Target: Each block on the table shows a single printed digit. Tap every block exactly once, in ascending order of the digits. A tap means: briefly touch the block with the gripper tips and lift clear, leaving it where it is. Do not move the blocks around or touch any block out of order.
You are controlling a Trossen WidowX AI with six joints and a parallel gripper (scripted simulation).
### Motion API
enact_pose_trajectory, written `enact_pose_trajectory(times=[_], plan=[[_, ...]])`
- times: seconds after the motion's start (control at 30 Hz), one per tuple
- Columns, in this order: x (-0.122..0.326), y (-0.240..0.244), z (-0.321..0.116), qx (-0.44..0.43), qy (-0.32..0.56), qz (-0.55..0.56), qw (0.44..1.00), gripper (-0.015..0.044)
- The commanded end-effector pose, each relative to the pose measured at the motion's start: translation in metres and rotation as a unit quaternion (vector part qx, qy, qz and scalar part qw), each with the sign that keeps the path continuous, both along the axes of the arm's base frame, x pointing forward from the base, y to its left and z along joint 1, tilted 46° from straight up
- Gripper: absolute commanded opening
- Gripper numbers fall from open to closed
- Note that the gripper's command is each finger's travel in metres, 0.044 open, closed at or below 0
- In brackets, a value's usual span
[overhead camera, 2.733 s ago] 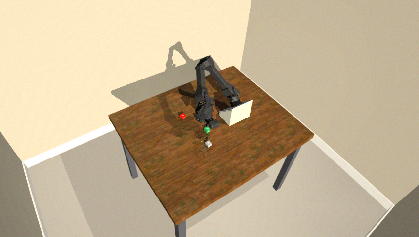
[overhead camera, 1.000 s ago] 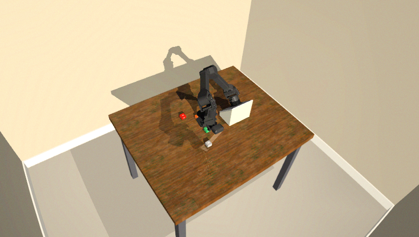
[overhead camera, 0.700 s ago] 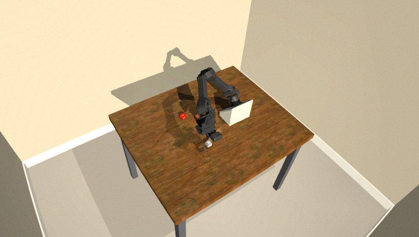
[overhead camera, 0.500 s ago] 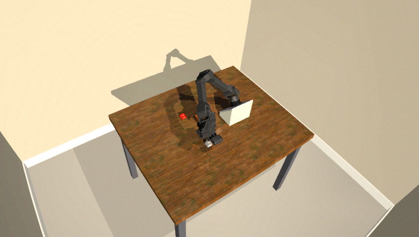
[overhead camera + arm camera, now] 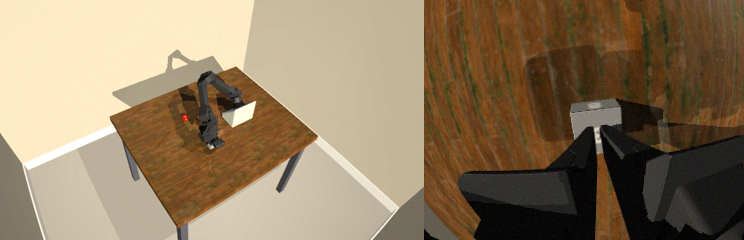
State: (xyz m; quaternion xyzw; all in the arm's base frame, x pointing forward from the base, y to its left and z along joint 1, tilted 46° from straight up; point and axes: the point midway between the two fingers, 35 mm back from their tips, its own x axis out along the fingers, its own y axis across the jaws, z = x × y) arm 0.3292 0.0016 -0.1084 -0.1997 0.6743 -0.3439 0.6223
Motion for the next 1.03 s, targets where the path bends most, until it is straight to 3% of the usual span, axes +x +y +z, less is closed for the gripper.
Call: enact_pose_trajectory(times=[0.0, 0.4, 0.47, 0.7, 0.87, 1.0], plan=[[-0.002, -0.006, -0.004, -0.002, 0.004, 0.001, 1.0, 0.002], [0.002, 0.015, 0.016, -0.001, 0.004, 0.001, 1.0, 0.002], [0.0, 0.026, 0.016, 0.001, 0.004, 0.001, 1.0, 0.0072], [-0.044, 0.132, 0.018, 0.005, 0.005, 0.001, 1.0, 0.0256], [-0.05, 0.141, 0.019, 0.004, 0.005, 0.001, 1.0, 0.0387], [-0.05, 0.141, 0.019, 0.004, 0.005, 0.001, 1.0, 0.04]])
